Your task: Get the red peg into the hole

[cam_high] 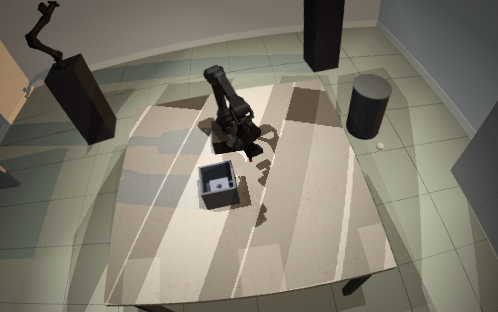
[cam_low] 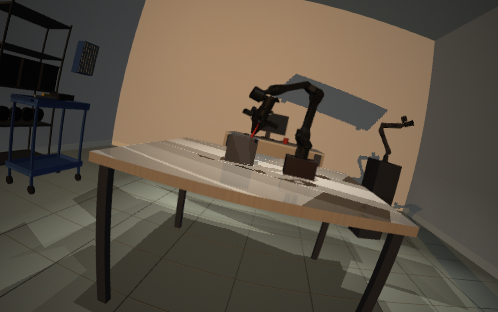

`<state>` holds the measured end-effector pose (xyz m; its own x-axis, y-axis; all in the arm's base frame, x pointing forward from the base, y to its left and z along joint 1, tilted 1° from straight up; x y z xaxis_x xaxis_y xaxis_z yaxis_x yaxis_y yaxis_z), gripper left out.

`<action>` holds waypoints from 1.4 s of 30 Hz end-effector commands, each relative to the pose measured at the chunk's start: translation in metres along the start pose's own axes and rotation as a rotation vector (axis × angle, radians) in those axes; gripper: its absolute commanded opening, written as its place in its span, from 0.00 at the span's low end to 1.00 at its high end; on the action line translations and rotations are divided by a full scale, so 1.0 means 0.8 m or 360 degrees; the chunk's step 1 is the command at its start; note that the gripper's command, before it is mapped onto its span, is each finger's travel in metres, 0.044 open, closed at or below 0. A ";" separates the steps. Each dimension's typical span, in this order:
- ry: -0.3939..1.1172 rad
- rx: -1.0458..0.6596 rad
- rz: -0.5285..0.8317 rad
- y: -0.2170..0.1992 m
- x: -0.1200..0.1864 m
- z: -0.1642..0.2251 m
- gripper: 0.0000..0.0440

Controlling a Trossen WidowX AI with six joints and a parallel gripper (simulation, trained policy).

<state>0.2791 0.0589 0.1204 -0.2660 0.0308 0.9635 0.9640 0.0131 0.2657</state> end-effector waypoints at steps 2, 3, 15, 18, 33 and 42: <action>-0.0054 -0.0011 -0.0001 0.010 0.014 -0.029 0.00; -0.0062 -0.0014 0.0001 0.011 0.015 -0.034 0.00; -0.0136 -0.0054 0.0057 0.015 0.018 -0.086 0.00; -0.0146 -0.0062 0.0075 0.015 0.016 -0.098 0.00; -0.0154 -0.0079 0.0150 0.018 0.001 -0.144 0.00; -0.0154 -0.0086 0.0194 0.016 -0.020 -0.169 0.00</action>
<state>0.2951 -0.0688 0.1210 -0.1579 0.1307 0.9788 0.9849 -0.0500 0.1656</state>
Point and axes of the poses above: the point midway between the two fingers, 35 mm back from their tips, its own x axis back along the fingers, its own y axis across the jaws, z = x × y, the point moved 1 cm from there along x, back along the fingers, and after that the axes turned 14 degrees about -x, right-handed, at the moved point
